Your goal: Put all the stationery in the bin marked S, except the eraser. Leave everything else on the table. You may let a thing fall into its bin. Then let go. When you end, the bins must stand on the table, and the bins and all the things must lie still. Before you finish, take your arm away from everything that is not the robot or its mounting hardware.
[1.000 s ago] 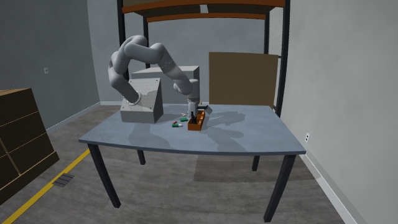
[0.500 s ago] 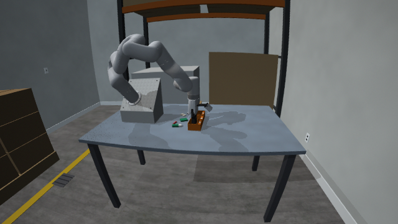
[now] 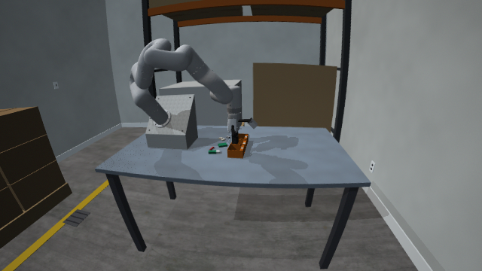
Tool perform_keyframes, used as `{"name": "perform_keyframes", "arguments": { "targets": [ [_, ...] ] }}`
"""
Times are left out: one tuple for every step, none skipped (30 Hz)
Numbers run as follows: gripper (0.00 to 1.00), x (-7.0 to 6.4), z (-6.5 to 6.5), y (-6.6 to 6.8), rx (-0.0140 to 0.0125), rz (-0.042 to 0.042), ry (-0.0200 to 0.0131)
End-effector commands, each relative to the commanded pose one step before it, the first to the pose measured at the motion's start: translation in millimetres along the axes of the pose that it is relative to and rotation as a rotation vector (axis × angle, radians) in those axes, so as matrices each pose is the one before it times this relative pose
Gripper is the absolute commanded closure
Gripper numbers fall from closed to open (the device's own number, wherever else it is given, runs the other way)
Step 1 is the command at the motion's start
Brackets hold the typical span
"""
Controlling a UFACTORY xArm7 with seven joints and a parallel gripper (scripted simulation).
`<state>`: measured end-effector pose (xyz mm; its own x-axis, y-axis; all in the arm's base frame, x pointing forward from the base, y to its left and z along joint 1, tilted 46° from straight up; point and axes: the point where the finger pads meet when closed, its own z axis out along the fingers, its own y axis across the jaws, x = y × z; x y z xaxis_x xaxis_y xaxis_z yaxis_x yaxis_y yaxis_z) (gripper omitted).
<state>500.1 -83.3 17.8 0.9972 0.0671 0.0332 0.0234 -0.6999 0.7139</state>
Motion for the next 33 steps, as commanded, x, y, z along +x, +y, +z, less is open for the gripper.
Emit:
{"name": "perform_keyframes", "arguments": {
  "targets": [
    [0.93, 0.52, -6.74, -0.18, 0.00039, -0.00016, 0.00185],
    [0.93, 0.00, 0.00, 0.00, 0.00000, 0.00000, 0.00000],
    [0.93, 0.12, 0.00, -5.00, 0.00003, 0.00001, 0.00000],
    [0.93, 0.12, 0.00, -5.00, 0.00003, 0.00001, 0.00000],
    [0.93, 0.00, 0.00, 0.00, 0.00000, 0.00000, 0.00000],
    [0.93, 0.00, 0.00, 0.00, 0.00000, 0.00000, 0.00000],
    [0.93, 0.13, 0.00, -5.01, 0.00003, 0.00001, 0.00000],
    [0.93, 0.12, 0.00, -5.00, 0.00004, 0.00001, 0.00000],
    [0.93, 0.12, 0.00, -5.00, 0.00004, 0.00001, 0.00000],
    [0.93, 0.12, 0.00, -5.00, 0.00004, 0.00001, 0.00000],
    [0.93, 0.12, 0.00, -5.00, 0.00004, 0.00001, 0.00000],
    [0.93, 0.13, 0.00, -5.01, 0.00004, 0.00001, 0.00000],
    [0.93, 0.13, 0.00, -5.01, 0.00004, 0.00001, 0.00000],
    [0.93, 0.13, 0.00, -5.01, 0.00004, 0.00001, 0.00000],
    [0.93, 0.13, 0.00, -5.01, 0.00003, 0.00001, 0.00000],
    [0.93, 0.13, 0.00, -5.01, 0.00003, 0.00001, 0.00000],
    [0.93, 0.13, 0.00, -5.01, 0.00003, 0.00001, 0.00000],
    [0.93, 0.13, 0.00, -5.01, 0.00003, 0.00001, 0.00000],
    [0.93, 0.13, 0.00, -5.01, 0.00003, 0.00001, 0.00000],
    [0.93, 0.13, 0.00, -5.01, 0.00003, 0.00001, 0.00000],
    [0.93, 0.11, 0.00, -3.88, 0.00003, 0.00001, 0.00000],
    [0.93, 0.00, 0.00, 0.00, 0.00000, 0.00000, 0.00000],
    [0.93, 0.00, 0.00, 0.00, 0.00000, 0.00000, 0.00000],
    [0.93, 0.05, 0.00, -0.02, -0.00001, 0.00000, -0.00001],
    [0.93, 0.01, 0.00, 0.00, 0.00000, 0.00000, 0.00000],
    [0.93, 0.01, 0.00, 0.00, 0.00000, 0.00000, 0.00000],
    [0.93, 0.00, 2.67, 0.01, 0.00000, 0.00000, 0.00000],
    [0.93, 0.00, 2.67, 0.01, 0.00000, 0.00000, 0.00000],
    [0.93, 0.00, 2.67, 0.01, 0.00000, 0.00000, 0.00000],
    [0.93, 0.00, 2.67, 0.01, 0.00000, 0.00000, 0.00000],
    [0.93, -0.01, 2.67, 0.01, 0.00000, 0.00000, 0.00000],
    [0.93, 0.00, 2.67, 0.01, 0.00000, 0.00000, 0.00000],
    [0.93, 0.00, 2.67, 0.01, 0.00000, 0.00000, 0.00000]
  ]
}}
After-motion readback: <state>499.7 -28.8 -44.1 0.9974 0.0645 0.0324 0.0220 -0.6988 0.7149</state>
